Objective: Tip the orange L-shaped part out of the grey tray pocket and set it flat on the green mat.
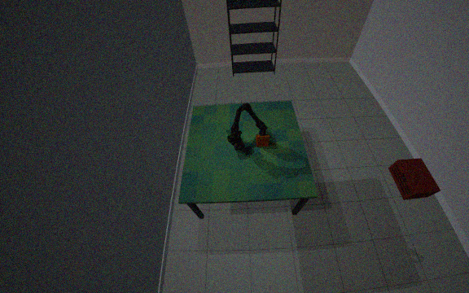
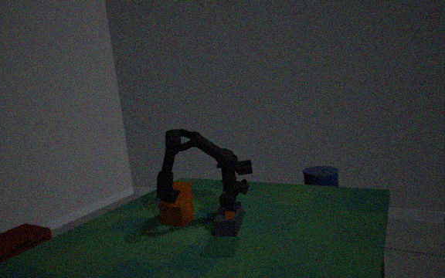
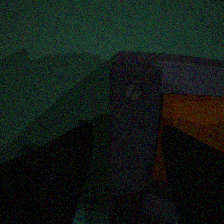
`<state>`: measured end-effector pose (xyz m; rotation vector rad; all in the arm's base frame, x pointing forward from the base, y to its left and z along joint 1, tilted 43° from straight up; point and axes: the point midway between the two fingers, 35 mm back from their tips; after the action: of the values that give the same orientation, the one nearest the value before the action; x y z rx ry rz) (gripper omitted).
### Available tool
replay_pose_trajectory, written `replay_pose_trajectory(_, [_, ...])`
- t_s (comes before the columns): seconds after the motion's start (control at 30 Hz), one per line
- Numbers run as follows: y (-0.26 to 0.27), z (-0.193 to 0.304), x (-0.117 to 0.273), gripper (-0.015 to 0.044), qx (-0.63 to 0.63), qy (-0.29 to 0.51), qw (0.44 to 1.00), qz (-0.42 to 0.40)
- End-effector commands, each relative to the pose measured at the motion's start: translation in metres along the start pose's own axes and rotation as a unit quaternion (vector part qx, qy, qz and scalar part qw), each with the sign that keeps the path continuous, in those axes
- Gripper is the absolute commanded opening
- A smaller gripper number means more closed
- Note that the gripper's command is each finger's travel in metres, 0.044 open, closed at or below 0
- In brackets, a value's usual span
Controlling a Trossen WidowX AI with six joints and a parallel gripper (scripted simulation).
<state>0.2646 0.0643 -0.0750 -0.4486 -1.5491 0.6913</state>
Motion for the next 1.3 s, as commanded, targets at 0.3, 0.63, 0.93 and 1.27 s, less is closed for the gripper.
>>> replay_pose_trajectory(0.3, [-0.003, 0.002, -0.015, 0.0180, 0.000, 0.004, 1.000, 0.006])
replay_pose_trajectory(0.63, [-0.003, 0.002, -0.015, 0.0180, 0.000, 0.004, 1.000, 0.006])
replay_pose_trajectory(0.93, [0.001, 0.002, -0.011, 0.0180, 0.000, 0.003, 1.000, 0.000])
replay_pose_trajectory(1.27, [0.009, 0.003, 0.009, 0.0180, 0.000, 0.003, 1.000, 0.004])
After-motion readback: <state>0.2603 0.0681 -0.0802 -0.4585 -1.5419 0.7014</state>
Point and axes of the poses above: the point midway between the two fingers, 35 mm back from their tips, its own x axis back along the fingers, its own y axis across the jaws, z = x × y, and after that the axes turned 14 degrees about -x, right-handed
